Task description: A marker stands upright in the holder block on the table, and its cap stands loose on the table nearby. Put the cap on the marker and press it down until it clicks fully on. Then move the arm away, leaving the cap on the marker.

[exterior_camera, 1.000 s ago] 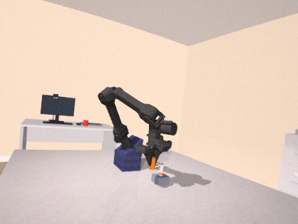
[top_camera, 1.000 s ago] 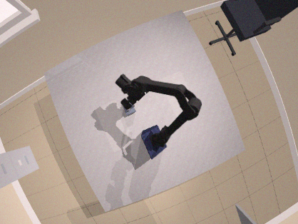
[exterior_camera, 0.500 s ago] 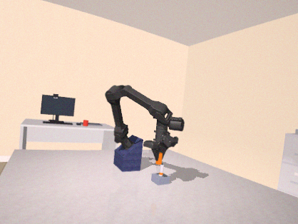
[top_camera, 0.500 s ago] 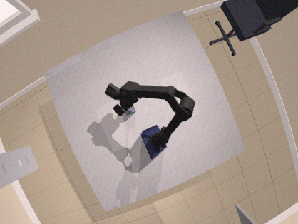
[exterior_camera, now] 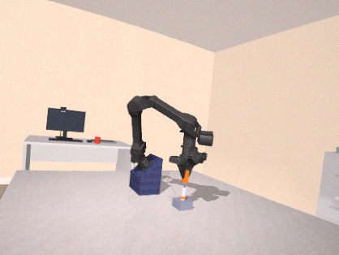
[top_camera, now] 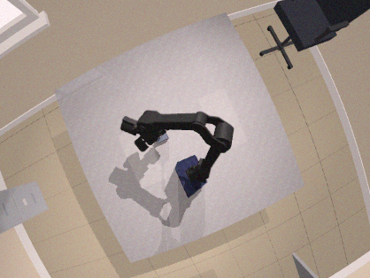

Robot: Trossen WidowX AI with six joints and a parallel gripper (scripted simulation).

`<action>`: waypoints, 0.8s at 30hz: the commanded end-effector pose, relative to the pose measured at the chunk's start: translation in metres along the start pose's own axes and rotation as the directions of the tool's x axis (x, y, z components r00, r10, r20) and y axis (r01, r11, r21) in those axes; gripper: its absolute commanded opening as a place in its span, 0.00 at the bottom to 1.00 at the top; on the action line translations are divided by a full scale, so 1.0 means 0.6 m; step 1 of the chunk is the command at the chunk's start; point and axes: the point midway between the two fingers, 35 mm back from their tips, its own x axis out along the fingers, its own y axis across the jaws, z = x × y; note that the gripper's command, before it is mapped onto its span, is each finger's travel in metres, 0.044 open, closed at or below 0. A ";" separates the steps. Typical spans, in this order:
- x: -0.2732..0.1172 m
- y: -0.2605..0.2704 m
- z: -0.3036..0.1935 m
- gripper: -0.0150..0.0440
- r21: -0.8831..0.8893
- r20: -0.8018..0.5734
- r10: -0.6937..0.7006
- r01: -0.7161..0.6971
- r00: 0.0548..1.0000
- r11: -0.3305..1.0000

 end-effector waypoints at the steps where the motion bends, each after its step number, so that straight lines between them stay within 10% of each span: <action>1: 0.004 0.004 0.000 0.25 0.010 -0.001 0.002 -0.002 1.000 1.000; 24: 0.057 0.004 0.002 0.25 0.010 -0.001 0.002 -0.002 1.000 1.000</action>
